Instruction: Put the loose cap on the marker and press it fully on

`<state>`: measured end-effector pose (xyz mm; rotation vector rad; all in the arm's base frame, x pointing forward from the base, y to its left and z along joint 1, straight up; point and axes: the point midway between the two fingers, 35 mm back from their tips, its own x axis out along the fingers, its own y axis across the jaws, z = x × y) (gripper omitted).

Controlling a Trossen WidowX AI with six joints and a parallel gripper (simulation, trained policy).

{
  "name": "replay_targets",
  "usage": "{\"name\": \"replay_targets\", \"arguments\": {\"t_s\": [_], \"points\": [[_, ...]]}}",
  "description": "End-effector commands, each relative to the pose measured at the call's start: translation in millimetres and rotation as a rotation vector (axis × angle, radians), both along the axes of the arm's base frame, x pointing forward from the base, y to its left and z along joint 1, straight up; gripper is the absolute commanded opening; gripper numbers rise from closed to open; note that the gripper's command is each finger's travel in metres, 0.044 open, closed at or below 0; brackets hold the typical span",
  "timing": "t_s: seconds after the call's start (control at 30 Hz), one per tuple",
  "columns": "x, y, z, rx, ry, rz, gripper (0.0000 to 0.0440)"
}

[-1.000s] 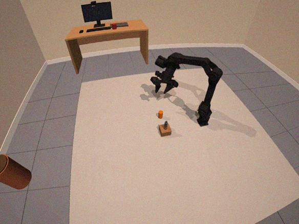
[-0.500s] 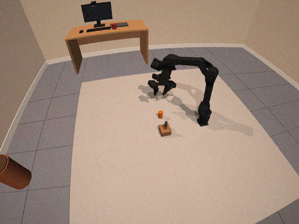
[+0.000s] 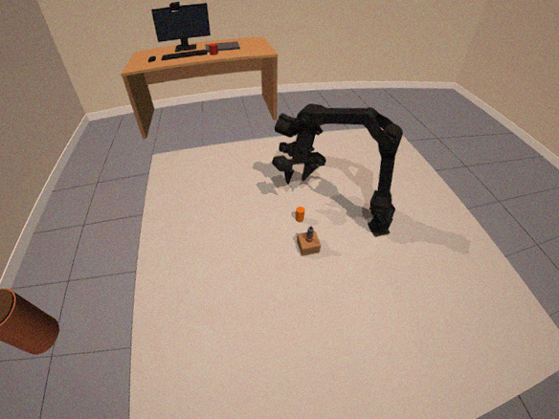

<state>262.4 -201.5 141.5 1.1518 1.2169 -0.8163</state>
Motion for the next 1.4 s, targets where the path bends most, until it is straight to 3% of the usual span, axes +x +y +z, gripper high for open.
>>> {"name": "replay_targets", "arguments": {"t_s": [0.0,1.37], "points": [[3,1,-1,-0.012,0.017,0.016,0.0307],[23,55,-25,-0.048,0.213,0.240,0.0297]]}}
